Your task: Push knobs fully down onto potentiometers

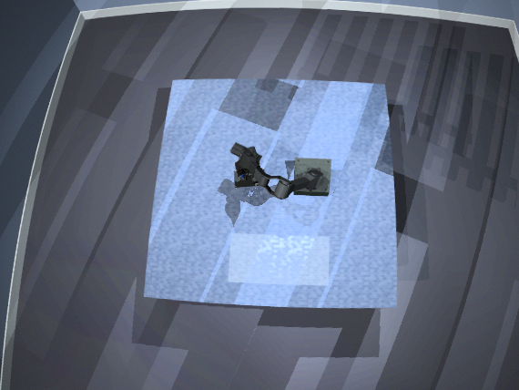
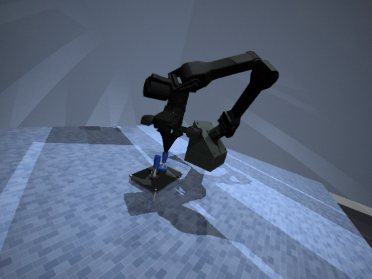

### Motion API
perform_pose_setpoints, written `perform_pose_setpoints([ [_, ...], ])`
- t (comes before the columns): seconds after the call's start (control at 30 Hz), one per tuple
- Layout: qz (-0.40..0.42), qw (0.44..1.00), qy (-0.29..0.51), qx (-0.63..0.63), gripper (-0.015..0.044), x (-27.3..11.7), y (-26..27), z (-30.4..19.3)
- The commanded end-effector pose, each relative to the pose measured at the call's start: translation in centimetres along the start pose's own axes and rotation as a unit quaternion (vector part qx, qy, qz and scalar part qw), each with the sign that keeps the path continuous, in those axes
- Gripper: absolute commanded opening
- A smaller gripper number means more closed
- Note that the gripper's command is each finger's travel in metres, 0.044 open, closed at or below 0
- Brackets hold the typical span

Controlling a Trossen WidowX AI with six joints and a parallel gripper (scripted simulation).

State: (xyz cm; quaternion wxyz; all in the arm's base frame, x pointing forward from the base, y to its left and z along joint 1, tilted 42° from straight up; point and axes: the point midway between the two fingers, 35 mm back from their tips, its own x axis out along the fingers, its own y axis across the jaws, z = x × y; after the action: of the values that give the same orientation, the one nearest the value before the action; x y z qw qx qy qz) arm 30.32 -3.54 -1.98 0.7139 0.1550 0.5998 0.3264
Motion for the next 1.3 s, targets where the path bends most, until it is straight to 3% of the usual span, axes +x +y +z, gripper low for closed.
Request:
perform_pose_setpoints([
  [0.0, 0.002, 1.000, -0.002, 0.000, 0.0000, 0.4, 0.1, 0.1],
  [1.27, 0.002, 1.000, -0.002, 0.000, 0.0000, 1.5, 0.1, 0.1],
])
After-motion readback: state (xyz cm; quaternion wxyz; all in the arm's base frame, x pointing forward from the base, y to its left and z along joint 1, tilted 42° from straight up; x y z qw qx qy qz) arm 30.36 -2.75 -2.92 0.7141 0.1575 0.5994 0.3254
